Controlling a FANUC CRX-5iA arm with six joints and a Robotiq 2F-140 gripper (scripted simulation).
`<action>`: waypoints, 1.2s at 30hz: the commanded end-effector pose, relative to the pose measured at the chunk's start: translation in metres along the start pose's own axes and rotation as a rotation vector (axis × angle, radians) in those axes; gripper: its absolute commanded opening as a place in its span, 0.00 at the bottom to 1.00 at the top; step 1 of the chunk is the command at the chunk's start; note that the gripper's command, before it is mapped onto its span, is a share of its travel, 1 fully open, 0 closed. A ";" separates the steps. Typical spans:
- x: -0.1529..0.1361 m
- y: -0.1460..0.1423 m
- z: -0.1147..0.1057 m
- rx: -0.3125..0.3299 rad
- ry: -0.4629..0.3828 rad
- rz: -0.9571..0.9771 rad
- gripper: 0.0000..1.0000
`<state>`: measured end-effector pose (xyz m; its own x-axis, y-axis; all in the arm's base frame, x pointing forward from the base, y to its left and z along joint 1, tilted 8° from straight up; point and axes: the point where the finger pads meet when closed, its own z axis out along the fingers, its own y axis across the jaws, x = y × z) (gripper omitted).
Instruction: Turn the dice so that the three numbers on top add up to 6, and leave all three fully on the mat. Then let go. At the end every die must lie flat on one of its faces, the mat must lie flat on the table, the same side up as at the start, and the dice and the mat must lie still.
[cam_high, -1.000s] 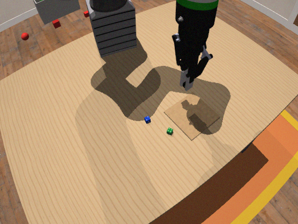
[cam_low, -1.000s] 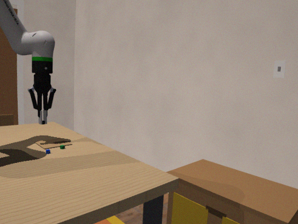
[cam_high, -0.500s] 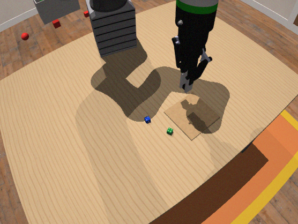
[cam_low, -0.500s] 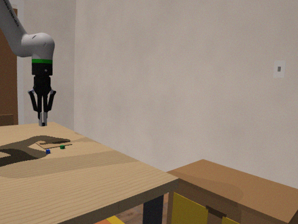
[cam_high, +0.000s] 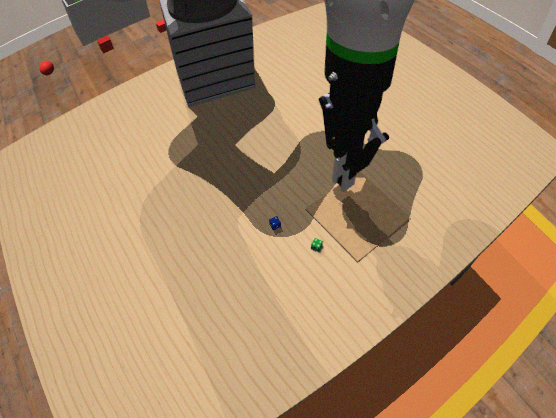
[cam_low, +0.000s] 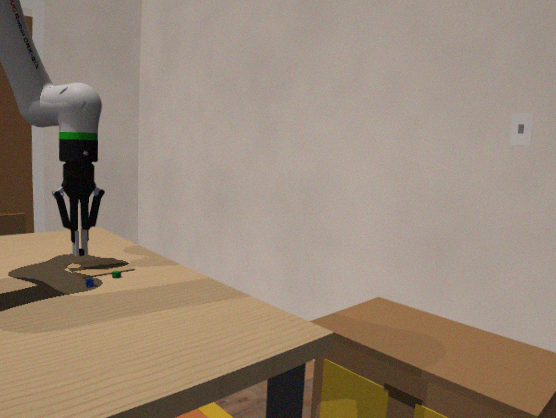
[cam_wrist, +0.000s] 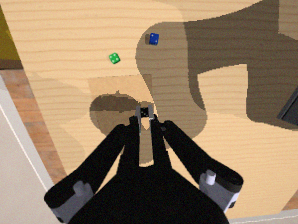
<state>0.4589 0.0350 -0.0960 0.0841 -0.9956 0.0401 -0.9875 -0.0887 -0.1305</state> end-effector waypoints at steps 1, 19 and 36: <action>0.000 -0.001 0.018 0.001 0.001 0.000 0.07; 0.000 -0.001 0.033 0.001 0.001 0.000 0.07; 0.000 -0.001 0.033 0.001 0.001 0.000 0.07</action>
<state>0.4645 0.0338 -0.1289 0.0838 -0.9956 0.0408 -0.9874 -0.0885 -0.1314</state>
